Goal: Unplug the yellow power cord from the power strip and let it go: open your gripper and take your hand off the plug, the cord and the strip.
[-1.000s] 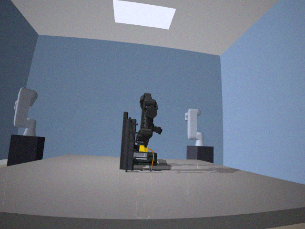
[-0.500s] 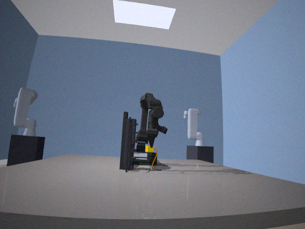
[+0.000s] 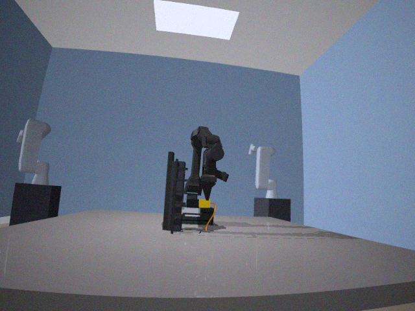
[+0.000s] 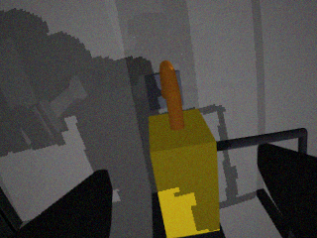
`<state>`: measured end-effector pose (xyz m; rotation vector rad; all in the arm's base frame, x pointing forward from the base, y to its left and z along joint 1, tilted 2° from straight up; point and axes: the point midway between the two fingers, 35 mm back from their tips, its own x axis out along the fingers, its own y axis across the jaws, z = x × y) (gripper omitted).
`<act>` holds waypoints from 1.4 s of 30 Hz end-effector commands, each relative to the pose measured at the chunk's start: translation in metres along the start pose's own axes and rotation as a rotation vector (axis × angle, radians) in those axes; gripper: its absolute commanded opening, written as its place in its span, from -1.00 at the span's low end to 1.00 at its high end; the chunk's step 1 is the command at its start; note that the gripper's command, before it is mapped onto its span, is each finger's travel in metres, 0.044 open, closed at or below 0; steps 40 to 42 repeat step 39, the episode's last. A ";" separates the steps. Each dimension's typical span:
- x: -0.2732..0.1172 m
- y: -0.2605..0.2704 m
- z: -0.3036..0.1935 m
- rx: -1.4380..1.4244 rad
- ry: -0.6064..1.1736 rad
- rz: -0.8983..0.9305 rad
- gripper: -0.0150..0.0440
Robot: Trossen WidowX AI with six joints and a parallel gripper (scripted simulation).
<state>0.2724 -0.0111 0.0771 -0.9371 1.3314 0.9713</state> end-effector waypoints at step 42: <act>-0.012 0.000 0.061 -0.005 -0.009 -0.001 1.00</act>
